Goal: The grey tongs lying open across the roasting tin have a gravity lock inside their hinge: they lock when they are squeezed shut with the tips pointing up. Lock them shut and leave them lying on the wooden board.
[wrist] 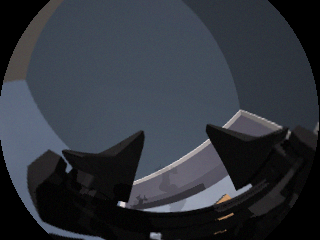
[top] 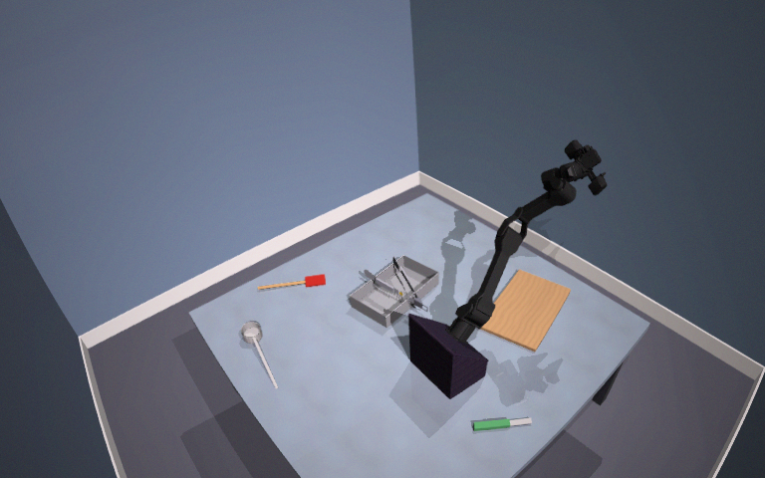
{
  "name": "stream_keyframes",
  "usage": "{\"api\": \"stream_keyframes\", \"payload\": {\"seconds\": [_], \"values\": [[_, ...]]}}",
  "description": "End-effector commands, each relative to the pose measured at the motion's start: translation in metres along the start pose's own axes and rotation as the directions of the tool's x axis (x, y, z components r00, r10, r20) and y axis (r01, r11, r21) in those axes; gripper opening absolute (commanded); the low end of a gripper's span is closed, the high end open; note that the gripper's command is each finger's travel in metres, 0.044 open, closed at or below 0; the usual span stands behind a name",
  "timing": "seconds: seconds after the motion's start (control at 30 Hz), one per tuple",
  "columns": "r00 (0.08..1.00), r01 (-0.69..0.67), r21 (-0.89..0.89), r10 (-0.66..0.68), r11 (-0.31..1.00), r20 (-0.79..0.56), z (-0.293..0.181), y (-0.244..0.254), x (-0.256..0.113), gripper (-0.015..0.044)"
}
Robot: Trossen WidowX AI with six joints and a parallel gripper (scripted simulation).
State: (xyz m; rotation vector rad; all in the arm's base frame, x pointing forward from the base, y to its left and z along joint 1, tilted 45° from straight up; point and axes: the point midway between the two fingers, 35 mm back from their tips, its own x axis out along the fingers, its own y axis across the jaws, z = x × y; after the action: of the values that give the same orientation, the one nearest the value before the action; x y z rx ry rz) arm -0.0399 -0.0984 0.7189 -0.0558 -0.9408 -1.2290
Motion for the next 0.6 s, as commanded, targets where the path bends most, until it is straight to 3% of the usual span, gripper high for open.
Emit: {"api": "stream_keyframes", "payload": {"seconds": [0.0,0.27,0.57], "values": [[1.000,0.000,0.000,0.000,1.000,0.000,0.000,0.000,0.000,0.0426],[0.989,0.052,-0.102,-0.037,0.993,0.141,0.035,-0.014,-0.014,0.0440],[0.936,0.198,-0.274,-0.099,0.941,0.337,0.085,-0.031,-0.048,0.0440]]}}
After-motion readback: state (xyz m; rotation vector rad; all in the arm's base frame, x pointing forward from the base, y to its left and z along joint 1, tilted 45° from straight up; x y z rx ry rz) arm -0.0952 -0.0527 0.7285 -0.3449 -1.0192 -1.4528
